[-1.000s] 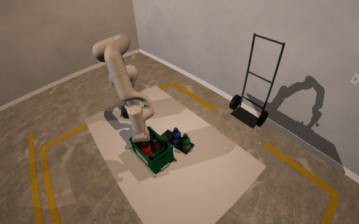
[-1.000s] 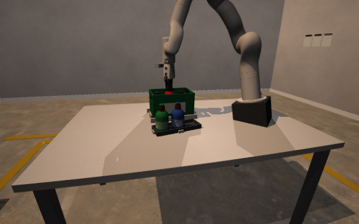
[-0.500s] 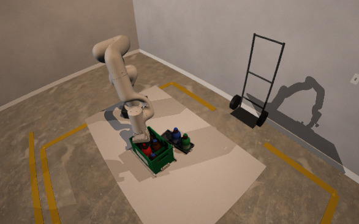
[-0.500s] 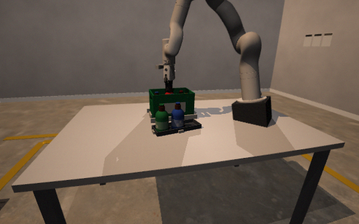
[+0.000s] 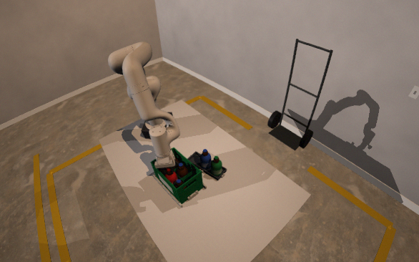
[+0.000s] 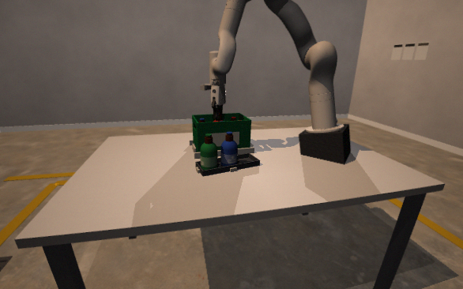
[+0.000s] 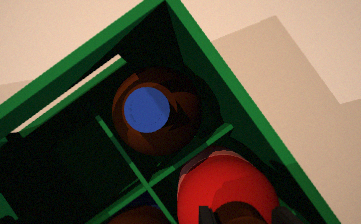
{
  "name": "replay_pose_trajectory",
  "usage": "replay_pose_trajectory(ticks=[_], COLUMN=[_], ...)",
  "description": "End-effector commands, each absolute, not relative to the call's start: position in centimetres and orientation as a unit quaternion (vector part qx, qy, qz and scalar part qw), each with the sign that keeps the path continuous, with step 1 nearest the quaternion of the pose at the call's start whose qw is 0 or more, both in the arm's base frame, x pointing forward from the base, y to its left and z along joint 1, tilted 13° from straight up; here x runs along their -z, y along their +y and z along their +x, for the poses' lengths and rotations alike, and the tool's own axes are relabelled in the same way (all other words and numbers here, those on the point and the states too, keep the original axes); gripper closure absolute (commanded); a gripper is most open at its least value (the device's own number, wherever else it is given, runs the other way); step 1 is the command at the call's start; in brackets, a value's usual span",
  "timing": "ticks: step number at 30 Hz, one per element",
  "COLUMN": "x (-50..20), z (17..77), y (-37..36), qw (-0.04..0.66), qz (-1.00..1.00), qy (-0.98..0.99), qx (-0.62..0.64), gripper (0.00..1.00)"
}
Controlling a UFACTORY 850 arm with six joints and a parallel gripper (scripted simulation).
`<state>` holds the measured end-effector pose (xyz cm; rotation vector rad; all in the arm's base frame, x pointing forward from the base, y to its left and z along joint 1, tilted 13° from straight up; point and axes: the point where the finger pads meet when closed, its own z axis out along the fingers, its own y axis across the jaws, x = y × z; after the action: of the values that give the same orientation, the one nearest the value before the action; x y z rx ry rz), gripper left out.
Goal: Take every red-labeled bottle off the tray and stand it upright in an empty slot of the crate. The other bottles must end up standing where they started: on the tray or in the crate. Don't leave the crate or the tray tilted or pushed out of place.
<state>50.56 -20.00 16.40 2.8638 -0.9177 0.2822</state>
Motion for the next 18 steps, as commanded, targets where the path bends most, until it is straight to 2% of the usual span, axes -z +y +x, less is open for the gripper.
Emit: replay_pose_trajectory(ticks=[1, 18], x=[-16.36, -16.06], z=[50.65, 50.69], y=[-20.04, -20.10], qw=[0.061, 0.061], qz=[0.946, 0.946], qy=[-0.303, -0.303], qx=[-0.094, -0.094], gripper=[1.00, 1.00])
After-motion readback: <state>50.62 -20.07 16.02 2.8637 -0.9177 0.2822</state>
